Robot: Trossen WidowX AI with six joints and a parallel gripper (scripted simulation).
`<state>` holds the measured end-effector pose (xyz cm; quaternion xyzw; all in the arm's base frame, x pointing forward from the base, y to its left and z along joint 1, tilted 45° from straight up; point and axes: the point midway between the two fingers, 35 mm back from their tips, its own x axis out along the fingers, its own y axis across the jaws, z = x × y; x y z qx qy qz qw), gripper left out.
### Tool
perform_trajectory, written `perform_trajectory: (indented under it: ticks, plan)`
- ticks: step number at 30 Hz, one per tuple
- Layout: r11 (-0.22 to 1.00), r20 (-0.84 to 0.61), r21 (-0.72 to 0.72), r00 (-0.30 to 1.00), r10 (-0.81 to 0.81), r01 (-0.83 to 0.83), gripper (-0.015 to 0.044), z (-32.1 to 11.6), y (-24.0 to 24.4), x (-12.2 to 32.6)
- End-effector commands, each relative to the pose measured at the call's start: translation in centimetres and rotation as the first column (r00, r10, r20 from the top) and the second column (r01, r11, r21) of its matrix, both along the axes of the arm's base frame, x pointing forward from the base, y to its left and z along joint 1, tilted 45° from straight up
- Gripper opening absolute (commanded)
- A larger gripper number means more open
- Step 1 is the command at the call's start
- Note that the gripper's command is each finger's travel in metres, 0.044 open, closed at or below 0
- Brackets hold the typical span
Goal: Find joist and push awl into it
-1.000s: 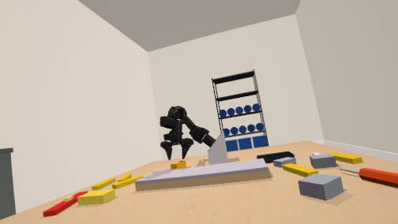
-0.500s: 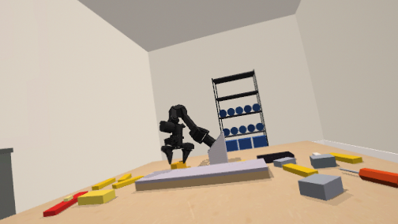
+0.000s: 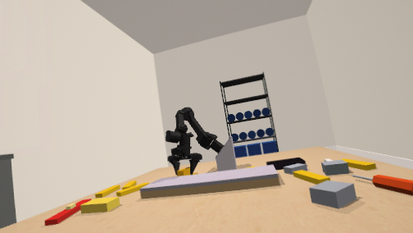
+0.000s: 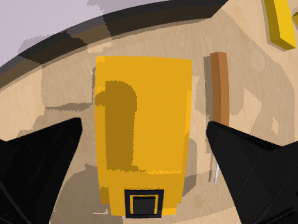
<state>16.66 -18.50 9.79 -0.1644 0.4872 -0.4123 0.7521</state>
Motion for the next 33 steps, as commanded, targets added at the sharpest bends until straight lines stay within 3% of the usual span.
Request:
perform_trajectory:
  ticks: [1,4,30,33]
  plan:
    - [1.0,-0.01,0.003,1.0,0.006,-0.006,0.0414,-0.48,-0.13,-0.17]
    - [1.0,-0.01,0.003,1.0,0.006,-0.006,0.0335,-0.48,-0.13,-0.17]
    - [1.0,-0.01,0.003,1.0,0.006,-0.006,0.0162,-0.48,-0.13,-0.17]
    - [1.0,-0.01,0.008,1.0,0.005,-0.005,0.0083,-0.32,0.13,-0.04]
